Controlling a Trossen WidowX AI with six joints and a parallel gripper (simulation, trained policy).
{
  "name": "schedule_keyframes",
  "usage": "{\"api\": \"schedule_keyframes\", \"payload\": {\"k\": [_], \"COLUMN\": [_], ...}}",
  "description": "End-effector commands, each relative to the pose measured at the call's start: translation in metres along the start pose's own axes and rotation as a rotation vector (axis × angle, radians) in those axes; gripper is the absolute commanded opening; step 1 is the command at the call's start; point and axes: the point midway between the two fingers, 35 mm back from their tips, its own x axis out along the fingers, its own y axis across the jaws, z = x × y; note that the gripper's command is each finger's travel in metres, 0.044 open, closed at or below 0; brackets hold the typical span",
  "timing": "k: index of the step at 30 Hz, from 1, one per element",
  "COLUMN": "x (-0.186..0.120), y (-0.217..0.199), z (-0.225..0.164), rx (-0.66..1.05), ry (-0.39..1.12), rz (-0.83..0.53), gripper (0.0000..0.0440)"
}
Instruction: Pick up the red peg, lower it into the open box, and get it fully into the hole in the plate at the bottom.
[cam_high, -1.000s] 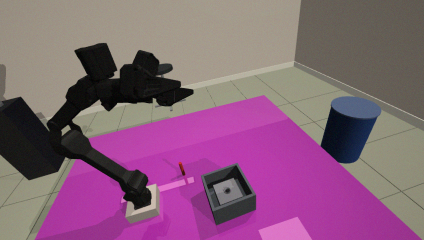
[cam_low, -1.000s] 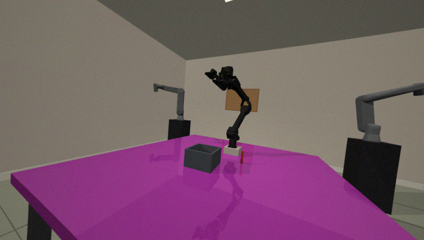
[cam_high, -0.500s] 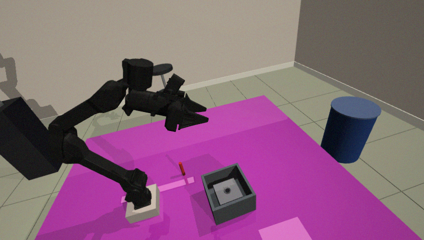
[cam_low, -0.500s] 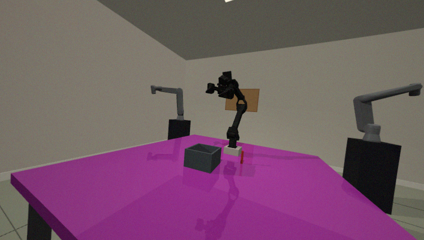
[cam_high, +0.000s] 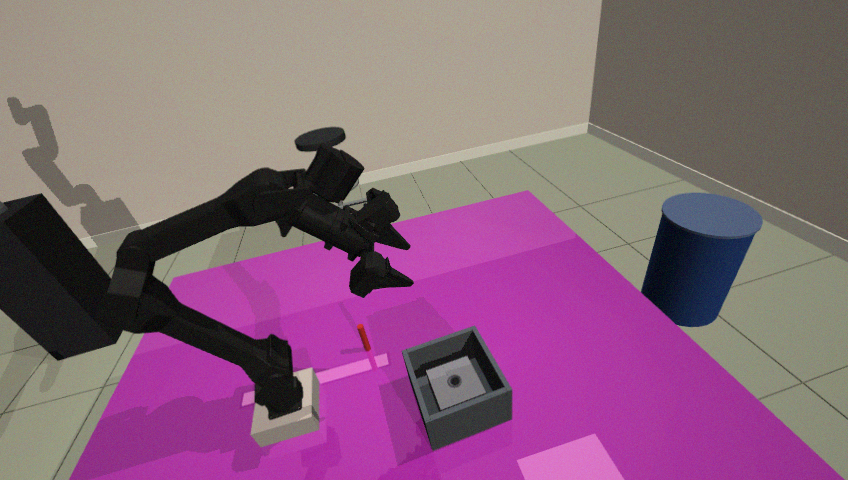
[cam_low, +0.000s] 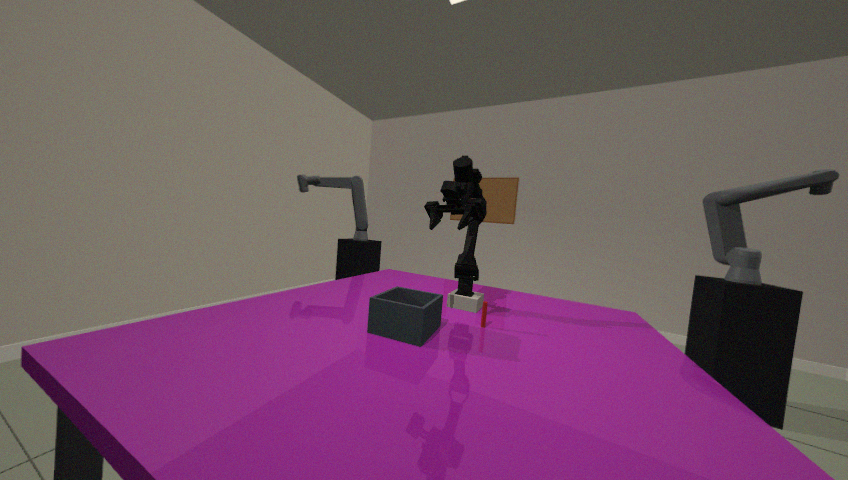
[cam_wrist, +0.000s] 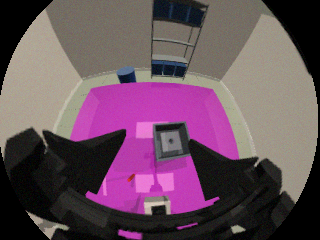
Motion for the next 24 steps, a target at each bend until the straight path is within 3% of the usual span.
{"api": "schedule_keyframes", "payload": {"k": [1, 14, 24], "x": [0.009, 0.031, 0.043], "y": [0.008, 0.041, 0.054], "z": [-0.020, -0.115, -0.176], "rx": [0.051, 0.275, 0.414], "ry": [0.082, 0.427, 0.589], "rz": [-0.006, -0.126, -0.285], "gripper": [0.0440, 0.0440, 0.0440]}}
